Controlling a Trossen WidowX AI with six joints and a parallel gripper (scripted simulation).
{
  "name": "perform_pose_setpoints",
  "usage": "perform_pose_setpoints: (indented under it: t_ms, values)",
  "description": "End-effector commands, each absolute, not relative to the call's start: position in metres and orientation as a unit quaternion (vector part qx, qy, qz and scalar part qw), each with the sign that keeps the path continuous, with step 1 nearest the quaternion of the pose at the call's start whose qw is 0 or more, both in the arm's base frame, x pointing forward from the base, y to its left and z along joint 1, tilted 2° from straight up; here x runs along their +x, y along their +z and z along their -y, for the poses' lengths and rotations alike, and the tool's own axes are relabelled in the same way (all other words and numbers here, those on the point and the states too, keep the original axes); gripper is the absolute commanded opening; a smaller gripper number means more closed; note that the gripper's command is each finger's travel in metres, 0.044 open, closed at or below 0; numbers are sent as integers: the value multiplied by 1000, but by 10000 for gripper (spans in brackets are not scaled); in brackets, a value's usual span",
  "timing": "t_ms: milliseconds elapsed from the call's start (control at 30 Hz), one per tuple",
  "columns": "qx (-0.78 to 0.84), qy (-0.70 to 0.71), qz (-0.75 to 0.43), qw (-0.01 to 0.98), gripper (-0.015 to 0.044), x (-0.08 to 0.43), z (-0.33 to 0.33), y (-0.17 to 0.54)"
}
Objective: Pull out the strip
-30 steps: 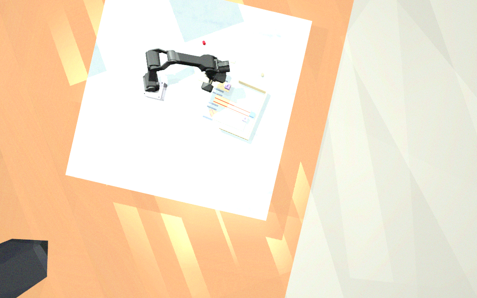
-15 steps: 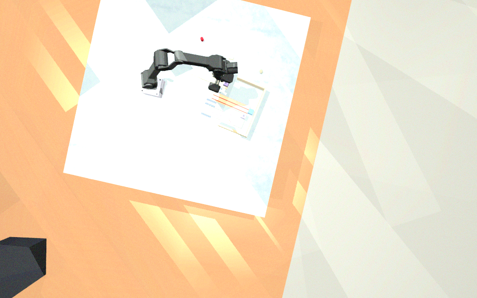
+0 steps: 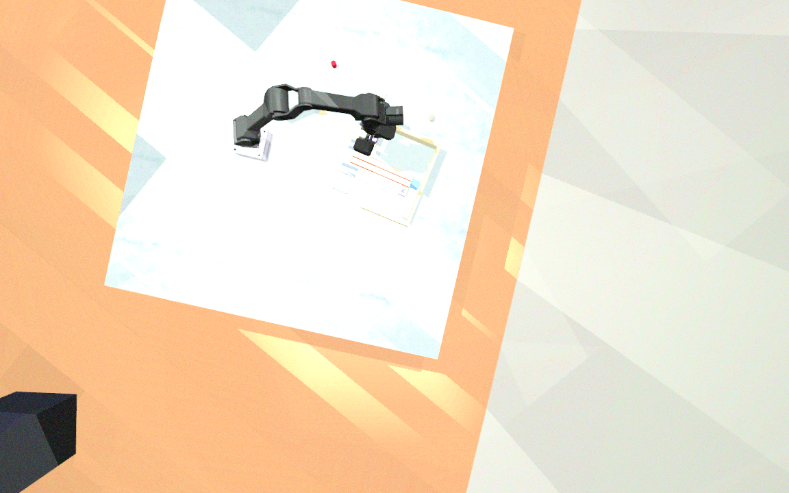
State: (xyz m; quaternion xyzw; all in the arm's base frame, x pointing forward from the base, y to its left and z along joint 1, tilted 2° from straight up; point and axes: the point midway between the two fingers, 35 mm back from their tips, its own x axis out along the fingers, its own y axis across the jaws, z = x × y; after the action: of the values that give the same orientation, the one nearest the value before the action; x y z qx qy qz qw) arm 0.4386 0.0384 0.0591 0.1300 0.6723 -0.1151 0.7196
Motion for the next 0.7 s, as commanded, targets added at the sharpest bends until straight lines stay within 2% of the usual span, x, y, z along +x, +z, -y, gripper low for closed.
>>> perform_pose_setpoints:
  t_ms: [0,667]
  values:
    - [130,-112,-670,722,250,442,-39,55]
    - [130,-112,-670,722,250,444,-39,22]
